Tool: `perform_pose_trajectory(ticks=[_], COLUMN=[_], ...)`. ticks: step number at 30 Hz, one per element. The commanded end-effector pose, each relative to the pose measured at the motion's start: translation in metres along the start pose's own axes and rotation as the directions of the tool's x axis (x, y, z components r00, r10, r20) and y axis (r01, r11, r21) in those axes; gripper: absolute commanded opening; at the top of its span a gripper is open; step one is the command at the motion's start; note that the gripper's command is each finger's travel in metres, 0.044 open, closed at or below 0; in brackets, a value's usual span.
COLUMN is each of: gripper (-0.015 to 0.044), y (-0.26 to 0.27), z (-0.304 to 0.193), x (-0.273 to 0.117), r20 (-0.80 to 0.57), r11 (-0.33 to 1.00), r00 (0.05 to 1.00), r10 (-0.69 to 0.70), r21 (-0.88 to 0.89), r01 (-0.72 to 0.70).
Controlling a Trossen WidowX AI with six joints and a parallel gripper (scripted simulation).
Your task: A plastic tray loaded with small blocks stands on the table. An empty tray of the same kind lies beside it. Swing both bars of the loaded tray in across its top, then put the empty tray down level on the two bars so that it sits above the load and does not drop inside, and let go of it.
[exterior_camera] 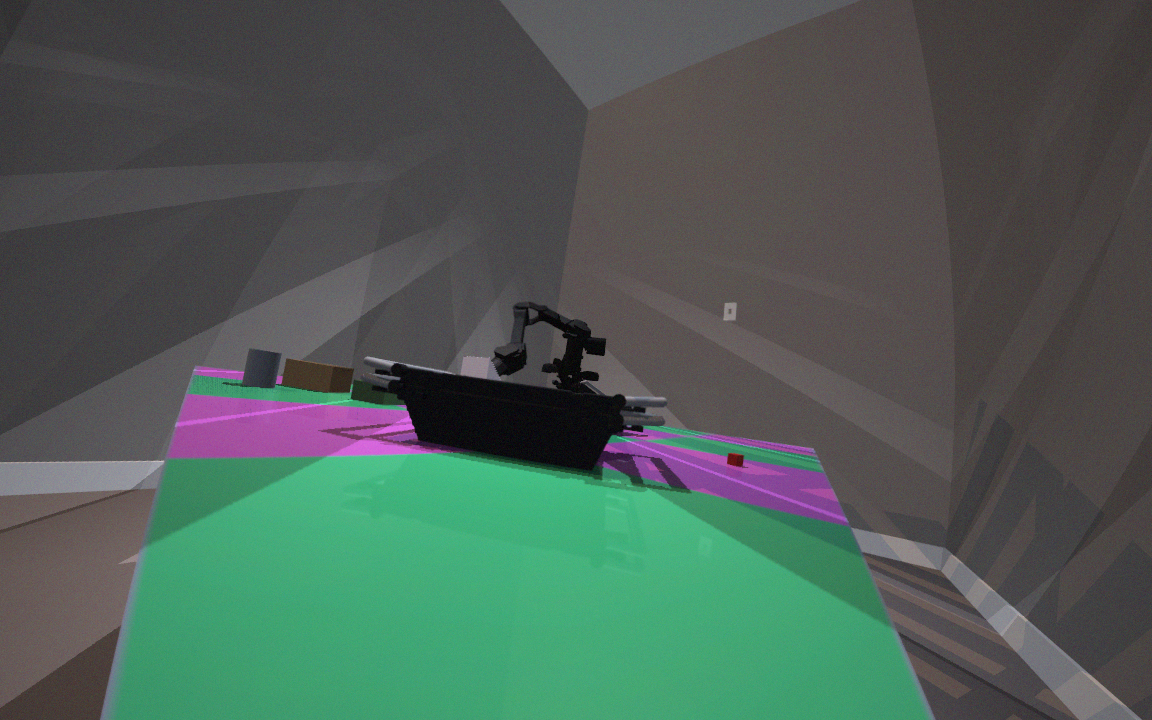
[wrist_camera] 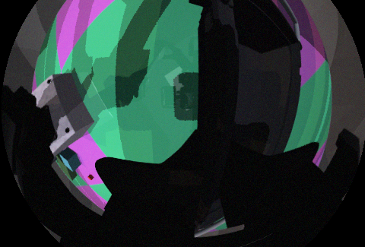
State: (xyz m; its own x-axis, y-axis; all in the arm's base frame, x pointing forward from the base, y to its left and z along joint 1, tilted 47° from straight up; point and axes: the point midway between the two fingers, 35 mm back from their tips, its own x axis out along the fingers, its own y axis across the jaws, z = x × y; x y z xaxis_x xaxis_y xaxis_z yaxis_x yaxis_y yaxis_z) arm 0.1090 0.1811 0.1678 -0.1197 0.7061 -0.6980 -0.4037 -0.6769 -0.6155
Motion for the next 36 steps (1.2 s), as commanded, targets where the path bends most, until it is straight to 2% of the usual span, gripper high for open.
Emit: perform_pose_trajectory(ticks=[1,11,36], gripper=[0.0,0.0,0.0], y=[-0.001,-0.004,-0.061], z=[0.002,0.005,0.006], x=[-0.016,-0.031,-0.095], r20=[0.001,0.003,0.0], r11=[1.0,1.0,1.0], r00=[1.0,1.0,1.0], r10=[-0.012,-0.019,-0.016], r21=[-0.005,-0.002,0.021], r01=[0.012,0.019,0.016])
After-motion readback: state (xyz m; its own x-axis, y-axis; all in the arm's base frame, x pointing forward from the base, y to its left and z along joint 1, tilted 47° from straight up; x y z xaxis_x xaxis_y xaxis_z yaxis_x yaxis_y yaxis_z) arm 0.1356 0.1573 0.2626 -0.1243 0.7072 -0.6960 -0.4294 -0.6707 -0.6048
